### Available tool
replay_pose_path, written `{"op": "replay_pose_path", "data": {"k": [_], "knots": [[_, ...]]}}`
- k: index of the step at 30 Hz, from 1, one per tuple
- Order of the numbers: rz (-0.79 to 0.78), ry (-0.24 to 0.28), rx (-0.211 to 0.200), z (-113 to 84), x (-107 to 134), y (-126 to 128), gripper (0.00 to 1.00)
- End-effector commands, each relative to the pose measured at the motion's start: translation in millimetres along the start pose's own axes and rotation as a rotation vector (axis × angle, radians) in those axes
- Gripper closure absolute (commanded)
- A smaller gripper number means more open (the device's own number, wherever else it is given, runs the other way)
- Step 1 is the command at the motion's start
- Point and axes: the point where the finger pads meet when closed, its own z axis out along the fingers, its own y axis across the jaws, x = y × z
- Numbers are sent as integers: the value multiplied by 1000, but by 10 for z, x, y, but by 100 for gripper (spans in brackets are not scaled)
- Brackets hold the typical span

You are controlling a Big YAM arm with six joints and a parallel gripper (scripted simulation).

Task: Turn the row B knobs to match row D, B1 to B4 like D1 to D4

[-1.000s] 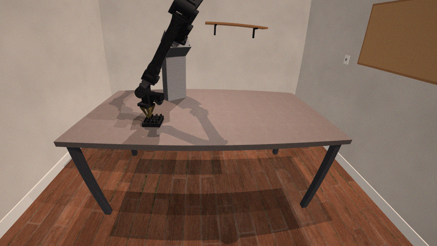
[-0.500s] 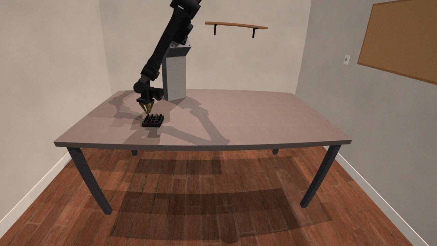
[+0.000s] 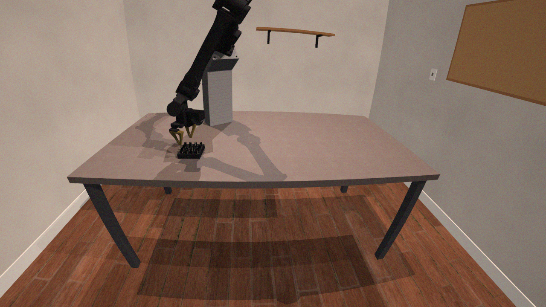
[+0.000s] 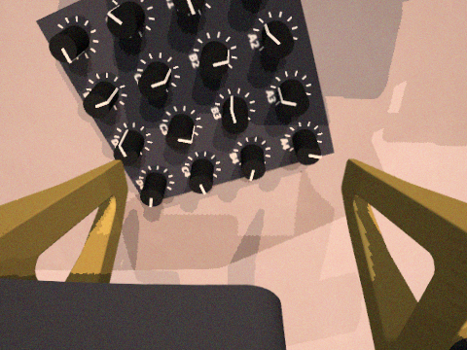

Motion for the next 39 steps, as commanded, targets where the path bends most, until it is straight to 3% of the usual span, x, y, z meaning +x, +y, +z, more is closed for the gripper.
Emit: {"op": "replay_pose_path", "data": {"k": [1,7,9,16,21,26,27,39], "knots": [[6,9,11,-201,57,-26,0],[4,8,13,-524,50,-27,0],[4,8,13,-524,50,-27,0],[1,7,16,-1032,39,-37,0],[-1,6,18,-1275,34,-44,0],[-7,2,13,-1311,-3,-31,0],[-3,-2,-25,-1184,-10,101,0],[-3,0,-6,-1220,16,36,0]]}}
